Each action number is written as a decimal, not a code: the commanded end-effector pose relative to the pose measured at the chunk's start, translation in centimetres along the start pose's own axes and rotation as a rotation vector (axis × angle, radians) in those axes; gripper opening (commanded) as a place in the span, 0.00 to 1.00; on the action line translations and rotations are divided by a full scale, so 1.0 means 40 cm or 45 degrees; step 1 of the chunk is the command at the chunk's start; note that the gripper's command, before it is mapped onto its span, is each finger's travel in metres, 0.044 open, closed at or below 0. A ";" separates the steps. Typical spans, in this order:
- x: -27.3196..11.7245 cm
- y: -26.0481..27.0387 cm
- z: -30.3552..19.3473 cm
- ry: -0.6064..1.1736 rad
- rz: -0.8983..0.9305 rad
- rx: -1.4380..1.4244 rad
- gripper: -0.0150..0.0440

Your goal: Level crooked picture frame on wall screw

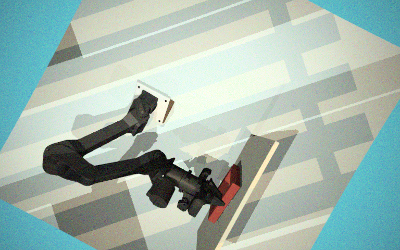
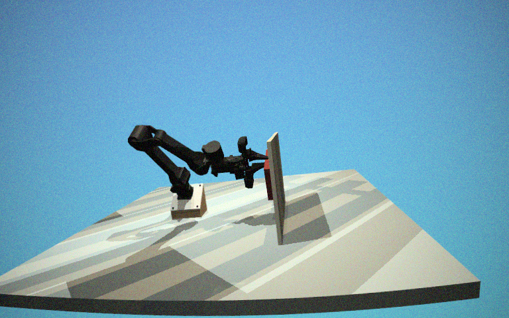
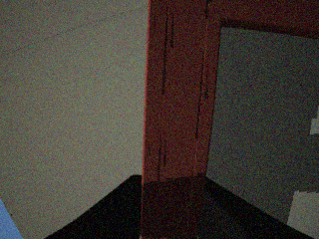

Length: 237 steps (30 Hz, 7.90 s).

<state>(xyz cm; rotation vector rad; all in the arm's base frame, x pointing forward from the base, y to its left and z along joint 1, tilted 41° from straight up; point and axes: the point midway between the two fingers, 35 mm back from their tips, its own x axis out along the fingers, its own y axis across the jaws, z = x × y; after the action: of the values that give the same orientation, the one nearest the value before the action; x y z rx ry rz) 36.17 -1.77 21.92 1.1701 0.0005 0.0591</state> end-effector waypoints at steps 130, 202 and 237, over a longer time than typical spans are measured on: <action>-0.250 -0.028 0.000 0.004 0.002 -0.010 0.69; -0.482 0.069 0.006 0.035 -0.056 0.199 0.69; -0.482 0.069 0.006 0.035 -0.056 0.199 0.69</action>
<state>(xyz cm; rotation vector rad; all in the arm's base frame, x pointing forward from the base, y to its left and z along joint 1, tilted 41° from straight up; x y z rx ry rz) 16.82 -1.91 23.98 1.3301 0.0526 0.0325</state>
